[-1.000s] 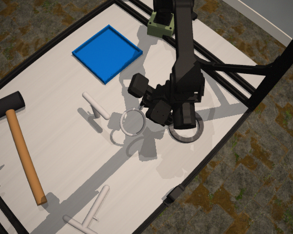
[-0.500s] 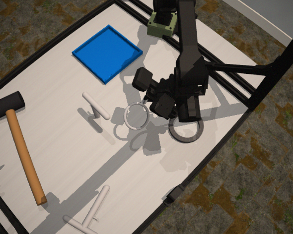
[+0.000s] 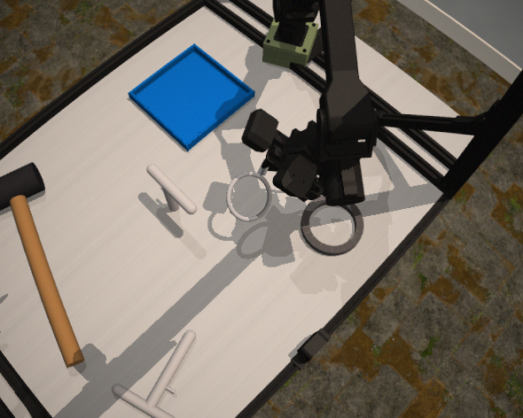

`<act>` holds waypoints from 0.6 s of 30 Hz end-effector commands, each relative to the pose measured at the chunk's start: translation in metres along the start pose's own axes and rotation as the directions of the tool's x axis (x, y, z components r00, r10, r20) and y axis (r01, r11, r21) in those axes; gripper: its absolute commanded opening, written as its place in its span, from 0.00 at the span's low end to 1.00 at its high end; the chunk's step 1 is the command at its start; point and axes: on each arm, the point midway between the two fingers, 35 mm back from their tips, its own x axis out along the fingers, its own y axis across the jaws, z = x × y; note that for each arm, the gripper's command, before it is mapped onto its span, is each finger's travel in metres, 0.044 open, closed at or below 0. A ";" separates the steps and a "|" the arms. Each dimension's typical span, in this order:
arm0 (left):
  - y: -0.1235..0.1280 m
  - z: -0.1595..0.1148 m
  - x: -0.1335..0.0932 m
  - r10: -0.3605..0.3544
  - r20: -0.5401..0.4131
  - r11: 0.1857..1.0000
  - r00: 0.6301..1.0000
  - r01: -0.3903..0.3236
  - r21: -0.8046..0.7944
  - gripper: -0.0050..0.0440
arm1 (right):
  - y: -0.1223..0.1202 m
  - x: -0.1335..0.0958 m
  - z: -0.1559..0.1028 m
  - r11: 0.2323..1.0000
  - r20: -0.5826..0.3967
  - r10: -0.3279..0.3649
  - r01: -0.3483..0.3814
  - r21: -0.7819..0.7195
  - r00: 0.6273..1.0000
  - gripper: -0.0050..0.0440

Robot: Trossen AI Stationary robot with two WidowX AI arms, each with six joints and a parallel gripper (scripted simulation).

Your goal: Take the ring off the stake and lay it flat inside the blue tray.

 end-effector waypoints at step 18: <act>-0.001 0.000 0.000 -0.004 -0.001 1.000 1.000 0.004 0.003 0.92 | -0.029 -0.008 -0.004 0.892 0.016 0.102 -0.099 0.441 0.995 0.10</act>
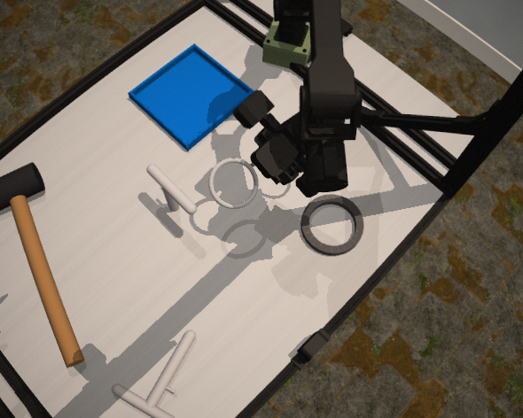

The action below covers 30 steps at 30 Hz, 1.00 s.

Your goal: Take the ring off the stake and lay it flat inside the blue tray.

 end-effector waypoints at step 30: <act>-0.001 0.000 0.000 -0.004 -0.001 1.000 1.000 0.004 0.003 0.92 | -0.073 -0.006 -0.025 0.364 -0.137 0.124 0.084 0.927 0.983 0.10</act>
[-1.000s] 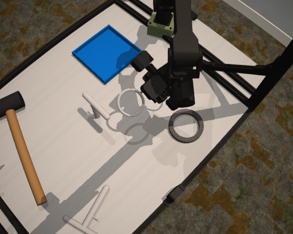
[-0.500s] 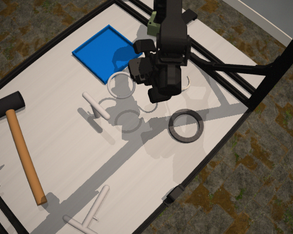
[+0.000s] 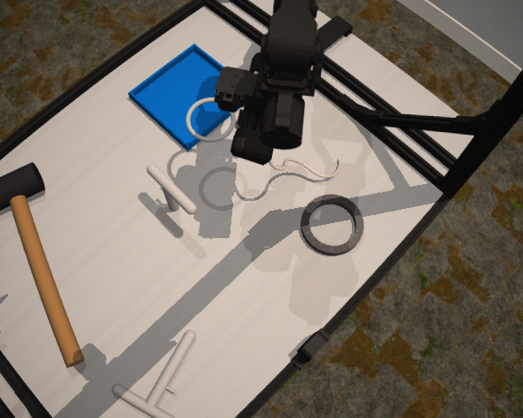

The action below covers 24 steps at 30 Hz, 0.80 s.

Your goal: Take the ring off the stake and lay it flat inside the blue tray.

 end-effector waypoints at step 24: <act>-0.001 0.000 0.000 -0.004 -0.001 1.000 1.000 0.004 0.003 0.92 | -0.037 0.030 0.031 0.971 -0.040 -0.007 0.016 0.239 0.999 0.10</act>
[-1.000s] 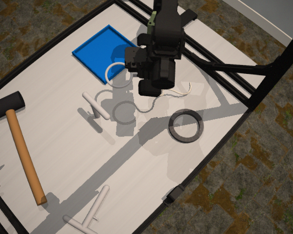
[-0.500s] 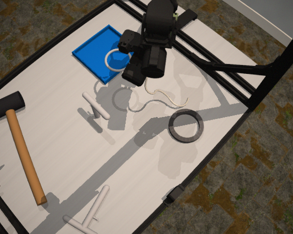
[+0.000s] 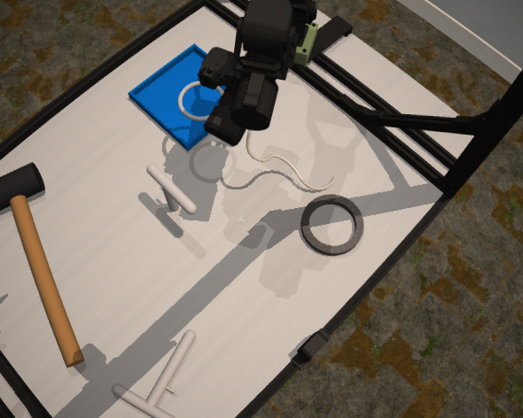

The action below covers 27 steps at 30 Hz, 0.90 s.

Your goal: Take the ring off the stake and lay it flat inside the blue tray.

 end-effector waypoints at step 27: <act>-0.001 0.000 0.000 -0.004 -0.001 1.000 1.000 0.004 0.003 0.92 | -0.067 0.082 0.058 1.000 -0.002 0.009 -0.009 0.001 1.000 0.10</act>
